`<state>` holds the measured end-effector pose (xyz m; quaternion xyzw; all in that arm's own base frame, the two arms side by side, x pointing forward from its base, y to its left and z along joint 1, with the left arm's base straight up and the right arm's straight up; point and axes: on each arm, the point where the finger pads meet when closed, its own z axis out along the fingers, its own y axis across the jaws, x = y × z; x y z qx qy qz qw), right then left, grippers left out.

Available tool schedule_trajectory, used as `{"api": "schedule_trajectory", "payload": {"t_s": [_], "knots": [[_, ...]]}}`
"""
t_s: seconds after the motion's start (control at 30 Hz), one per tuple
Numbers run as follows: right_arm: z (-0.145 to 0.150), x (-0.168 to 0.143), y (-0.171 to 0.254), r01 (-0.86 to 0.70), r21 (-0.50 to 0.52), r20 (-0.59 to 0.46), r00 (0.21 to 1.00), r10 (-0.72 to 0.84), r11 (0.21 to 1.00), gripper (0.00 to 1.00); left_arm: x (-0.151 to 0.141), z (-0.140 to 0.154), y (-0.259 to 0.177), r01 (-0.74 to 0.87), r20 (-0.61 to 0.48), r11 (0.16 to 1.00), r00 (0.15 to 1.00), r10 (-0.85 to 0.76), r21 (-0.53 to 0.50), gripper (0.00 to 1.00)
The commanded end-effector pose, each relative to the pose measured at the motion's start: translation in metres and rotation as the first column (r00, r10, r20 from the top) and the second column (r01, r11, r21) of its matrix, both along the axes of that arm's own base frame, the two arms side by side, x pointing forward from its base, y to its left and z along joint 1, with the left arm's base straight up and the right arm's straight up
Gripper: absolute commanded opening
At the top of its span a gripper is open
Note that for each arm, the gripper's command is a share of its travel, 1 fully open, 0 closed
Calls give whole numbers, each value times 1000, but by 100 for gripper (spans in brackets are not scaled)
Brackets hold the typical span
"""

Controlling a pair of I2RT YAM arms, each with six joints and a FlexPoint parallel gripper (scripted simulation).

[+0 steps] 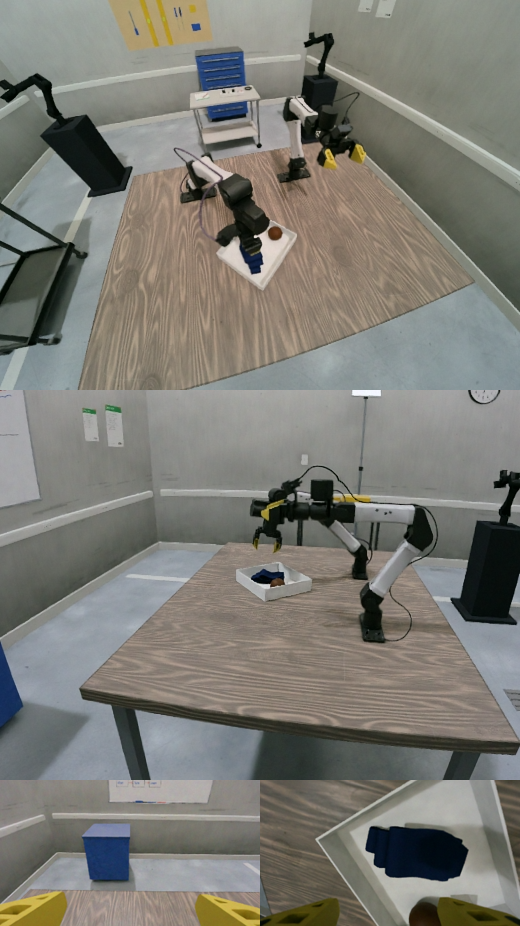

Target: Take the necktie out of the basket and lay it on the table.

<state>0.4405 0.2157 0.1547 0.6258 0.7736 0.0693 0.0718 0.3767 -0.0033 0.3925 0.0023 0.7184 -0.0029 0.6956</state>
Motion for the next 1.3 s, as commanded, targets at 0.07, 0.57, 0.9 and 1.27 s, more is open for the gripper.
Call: {"api": "schedule_trajectory", "payload": {"t_s": [0.07, 0.57, 0.9, 1.27], "knots": [[4, 3, 5, 64, -28, -210, 975, -68, 998, 77, 0, 0, 0, 0, 0, 1000, 1000, 0, 0, 100], [3, 3, 5, 67, -28, -218, 973, -72, 997, 76, 0, 0, 0, 0, 0, 1000, 1000, 0, 0, 100], [3, 3, 5, 67, -29, -220, 973, -72, 997, 76, 0, 0, 0, 0, 0, 1000, 1000, 0, 0, 100], [12, 5, 4, 67, -29, -220, 973, -72, 997, 76, 0, 0, 0, 0, 0, 1000, 1000, 0, 0, 100]]}}
